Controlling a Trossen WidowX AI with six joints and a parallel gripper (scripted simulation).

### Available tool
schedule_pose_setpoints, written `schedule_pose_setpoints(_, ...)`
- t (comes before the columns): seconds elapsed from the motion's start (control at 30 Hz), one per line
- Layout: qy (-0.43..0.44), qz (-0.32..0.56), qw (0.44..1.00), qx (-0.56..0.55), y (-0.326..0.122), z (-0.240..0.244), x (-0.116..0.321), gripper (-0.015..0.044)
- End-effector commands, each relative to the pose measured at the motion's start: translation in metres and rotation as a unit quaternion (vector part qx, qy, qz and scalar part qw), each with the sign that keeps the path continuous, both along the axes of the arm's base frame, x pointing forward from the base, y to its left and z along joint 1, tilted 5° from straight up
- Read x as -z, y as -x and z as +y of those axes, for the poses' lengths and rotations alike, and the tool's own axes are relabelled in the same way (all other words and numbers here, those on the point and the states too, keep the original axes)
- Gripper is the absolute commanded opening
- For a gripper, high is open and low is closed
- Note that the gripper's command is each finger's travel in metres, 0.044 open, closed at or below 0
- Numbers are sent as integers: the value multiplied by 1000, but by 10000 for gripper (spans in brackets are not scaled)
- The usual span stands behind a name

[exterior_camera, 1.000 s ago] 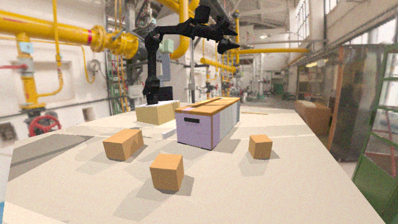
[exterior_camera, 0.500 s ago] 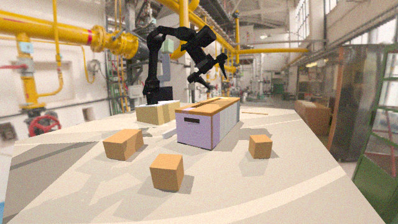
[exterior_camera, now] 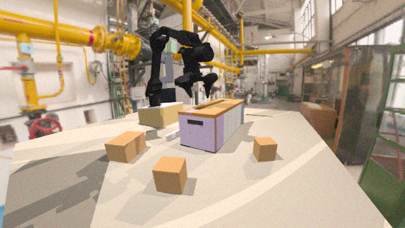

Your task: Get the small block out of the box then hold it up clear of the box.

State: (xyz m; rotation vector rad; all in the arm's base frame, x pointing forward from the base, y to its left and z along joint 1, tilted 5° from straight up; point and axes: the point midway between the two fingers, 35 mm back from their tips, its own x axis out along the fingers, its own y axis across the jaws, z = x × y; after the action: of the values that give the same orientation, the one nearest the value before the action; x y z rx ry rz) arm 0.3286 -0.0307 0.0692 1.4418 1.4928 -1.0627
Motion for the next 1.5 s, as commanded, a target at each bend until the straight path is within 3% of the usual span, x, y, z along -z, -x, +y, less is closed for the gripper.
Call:
schedule_pose_setpoints(0.0,1,5,1000,3,1,-1,4,400)
schedule_pose_setpoints(1.47,1,5,1000,5,3,-8,69,400)
